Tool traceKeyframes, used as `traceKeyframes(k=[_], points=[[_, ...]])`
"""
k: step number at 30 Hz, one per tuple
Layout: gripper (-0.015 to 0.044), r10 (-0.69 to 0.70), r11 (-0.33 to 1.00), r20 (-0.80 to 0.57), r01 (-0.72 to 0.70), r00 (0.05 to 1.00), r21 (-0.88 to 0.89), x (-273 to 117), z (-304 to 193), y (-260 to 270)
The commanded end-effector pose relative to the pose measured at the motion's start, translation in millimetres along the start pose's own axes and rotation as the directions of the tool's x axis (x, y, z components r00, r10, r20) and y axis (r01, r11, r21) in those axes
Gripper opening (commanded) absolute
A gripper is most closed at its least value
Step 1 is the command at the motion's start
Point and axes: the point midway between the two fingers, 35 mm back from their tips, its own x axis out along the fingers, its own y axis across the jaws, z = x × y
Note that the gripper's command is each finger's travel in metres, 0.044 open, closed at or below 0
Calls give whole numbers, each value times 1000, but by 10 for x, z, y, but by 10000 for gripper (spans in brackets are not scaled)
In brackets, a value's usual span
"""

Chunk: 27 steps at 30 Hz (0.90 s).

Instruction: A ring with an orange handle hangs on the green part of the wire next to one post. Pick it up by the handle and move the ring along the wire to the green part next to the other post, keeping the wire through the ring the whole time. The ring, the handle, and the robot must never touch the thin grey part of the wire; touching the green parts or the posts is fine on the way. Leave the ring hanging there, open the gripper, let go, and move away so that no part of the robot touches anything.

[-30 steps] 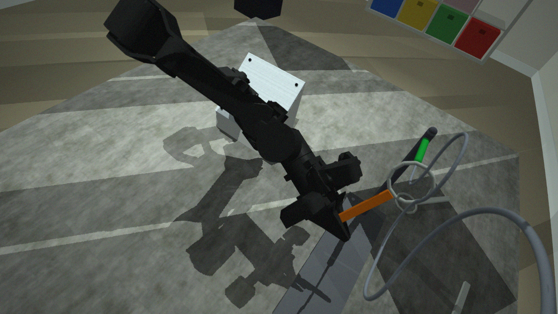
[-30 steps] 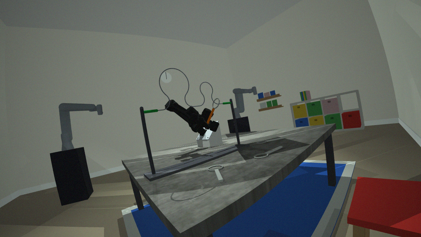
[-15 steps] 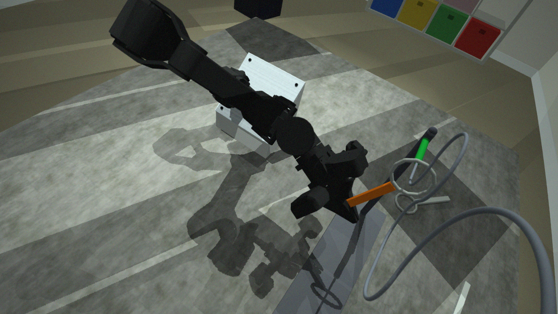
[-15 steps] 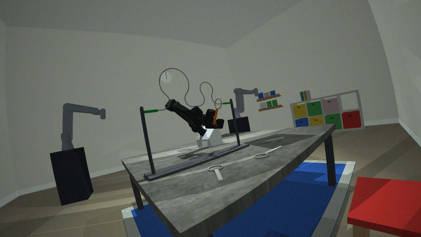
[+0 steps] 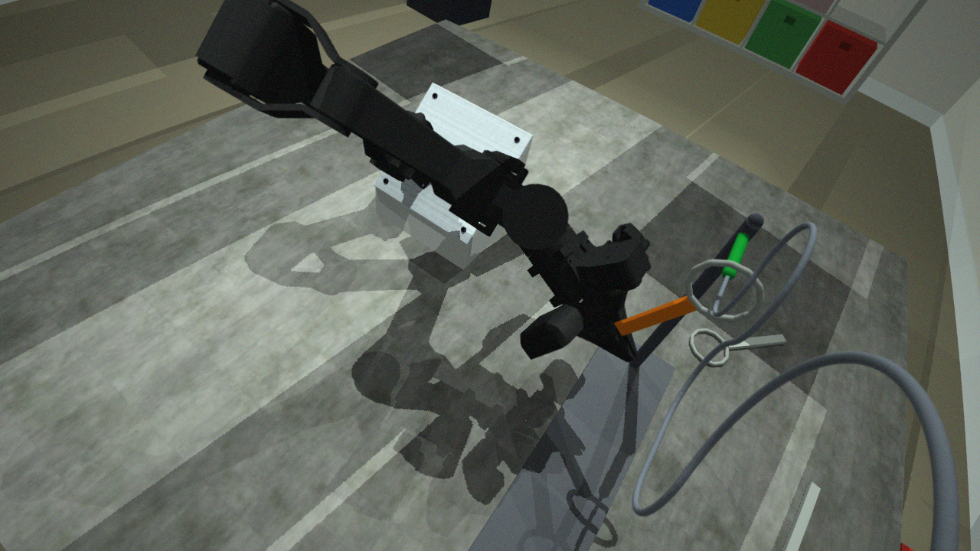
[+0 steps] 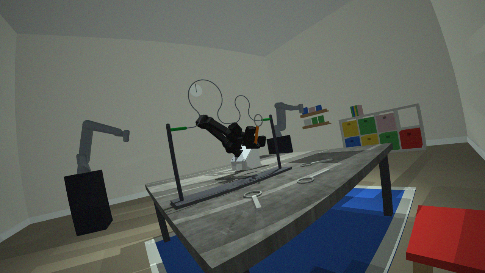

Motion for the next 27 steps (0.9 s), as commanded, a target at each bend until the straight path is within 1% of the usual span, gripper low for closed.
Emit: traceKeyframes(k=[1,27], points=[[-150,5,1000,-2,-5,1000,13,-16,-6,61],[-150,10,1000,-1,-10,1000,23,-54,-2,335]])
